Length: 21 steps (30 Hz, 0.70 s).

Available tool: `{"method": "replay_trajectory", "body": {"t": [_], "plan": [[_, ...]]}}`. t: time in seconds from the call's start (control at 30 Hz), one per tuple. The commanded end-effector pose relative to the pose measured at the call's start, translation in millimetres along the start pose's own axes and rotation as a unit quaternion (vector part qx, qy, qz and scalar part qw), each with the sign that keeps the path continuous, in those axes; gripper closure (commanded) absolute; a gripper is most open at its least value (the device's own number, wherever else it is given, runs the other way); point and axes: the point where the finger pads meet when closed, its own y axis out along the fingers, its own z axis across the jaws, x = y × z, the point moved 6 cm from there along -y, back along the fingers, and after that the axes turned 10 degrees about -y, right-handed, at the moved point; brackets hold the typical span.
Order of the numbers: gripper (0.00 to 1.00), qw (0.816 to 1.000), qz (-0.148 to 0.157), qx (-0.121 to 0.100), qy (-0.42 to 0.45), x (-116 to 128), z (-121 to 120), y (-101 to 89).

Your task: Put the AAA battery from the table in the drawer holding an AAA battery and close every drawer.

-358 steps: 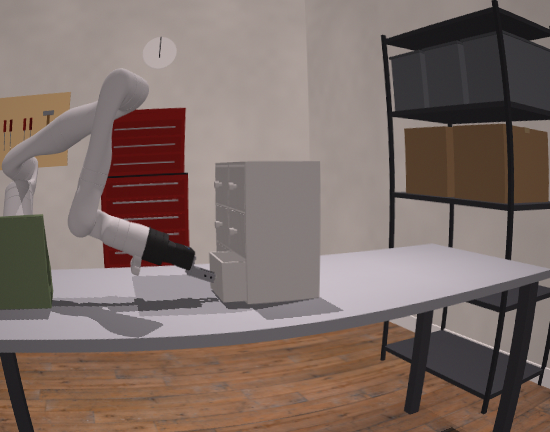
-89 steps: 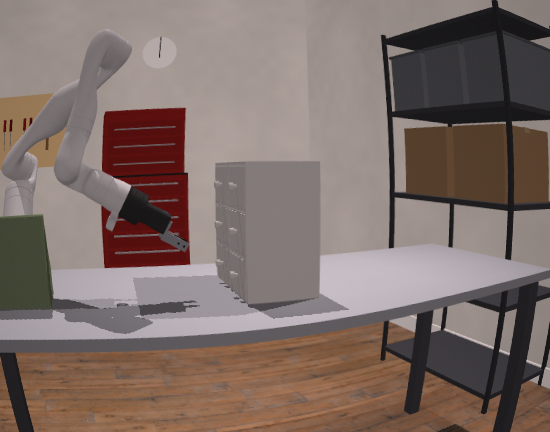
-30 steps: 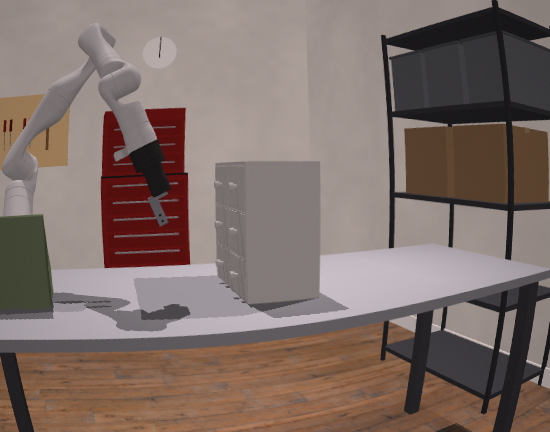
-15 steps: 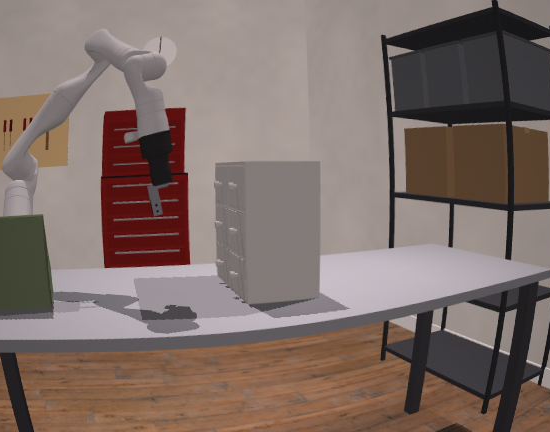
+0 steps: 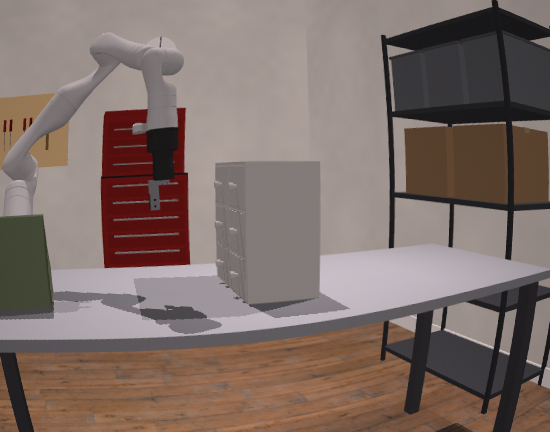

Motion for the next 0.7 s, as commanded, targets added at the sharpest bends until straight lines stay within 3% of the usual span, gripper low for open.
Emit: {"method": "replay_trajectory", "body": {"t": [0.0, 0.67], "plan": [[0.33, 1.0, 0.007, 0.0, -0.003, 2.8, -1.0, -0.2], [0.33, 1.0, 0.025, 0.003, -0.003, 3.1, -1.0, -3.2]]}}
